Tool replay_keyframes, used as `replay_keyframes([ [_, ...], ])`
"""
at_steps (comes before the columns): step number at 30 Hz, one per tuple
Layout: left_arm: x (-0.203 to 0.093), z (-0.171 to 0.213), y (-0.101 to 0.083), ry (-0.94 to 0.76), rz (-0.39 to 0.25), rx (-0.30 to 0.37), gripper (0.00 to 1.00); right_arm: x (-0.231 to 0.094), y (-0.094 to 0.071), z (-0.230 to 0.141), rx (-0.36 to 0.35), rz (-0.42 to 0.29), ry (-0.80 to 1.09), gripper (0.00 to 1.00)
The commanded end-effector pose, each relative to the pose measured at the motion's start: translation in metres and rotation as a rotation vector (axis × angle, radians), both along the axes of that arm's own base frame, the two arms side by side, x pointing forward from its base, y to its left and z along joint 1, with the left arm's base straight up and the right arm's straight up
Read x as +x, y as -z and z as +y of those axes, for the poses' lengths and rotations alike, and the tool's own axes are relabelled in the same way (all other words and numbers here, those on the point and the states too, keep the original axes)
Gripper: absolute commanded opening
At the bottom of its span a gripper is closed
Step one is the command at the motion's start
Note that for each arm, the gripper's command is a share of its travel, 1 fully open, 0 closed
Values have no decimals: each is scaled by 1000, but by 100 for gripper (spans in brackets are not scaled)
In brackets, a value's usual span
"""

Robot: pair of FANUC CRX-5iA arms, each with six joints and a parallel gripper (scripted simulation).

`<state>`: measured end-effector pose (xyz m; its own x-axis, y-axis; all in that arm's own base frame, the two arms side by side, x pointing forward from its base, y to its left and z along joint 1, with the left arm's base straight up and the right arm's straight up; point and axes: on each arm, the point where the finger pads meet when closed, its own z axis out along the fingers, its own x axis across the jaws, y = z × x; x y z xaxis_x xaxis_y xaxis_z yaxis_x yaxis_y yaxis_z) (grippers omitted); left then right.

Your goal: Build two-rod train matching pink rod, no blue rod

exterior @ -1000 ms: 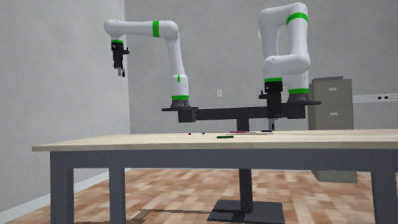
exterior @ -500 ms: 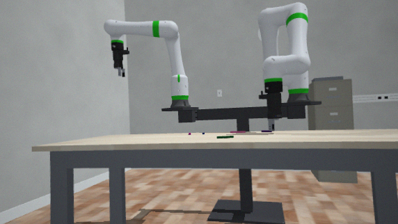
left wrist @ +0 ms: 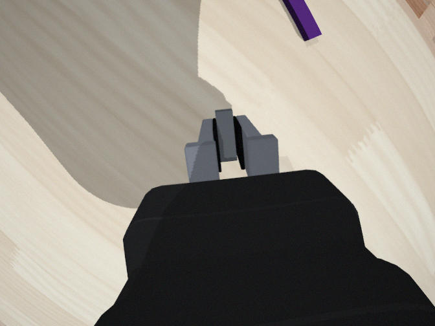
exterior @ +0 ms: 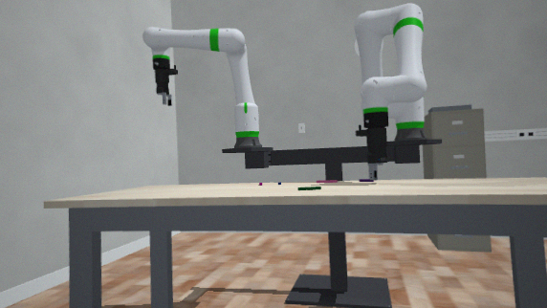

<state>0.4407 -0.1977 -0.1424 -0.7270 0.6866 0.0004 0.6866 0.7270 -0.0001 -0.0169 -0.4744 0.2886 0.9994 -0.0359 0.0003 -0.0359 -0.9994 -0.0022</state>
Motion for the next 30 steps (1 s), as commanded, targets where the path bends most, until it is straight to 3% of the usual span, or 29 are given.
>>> replay_keyframes([
  [1, 1, 0, -1, 0, -2, -1, 24, 0, -1, 0, -2, 0, 0, 100],
  [30, 1, 0, 11, 0, -2, -1, 24, 0, -1, 0, -2, 0, 0, 100],
])
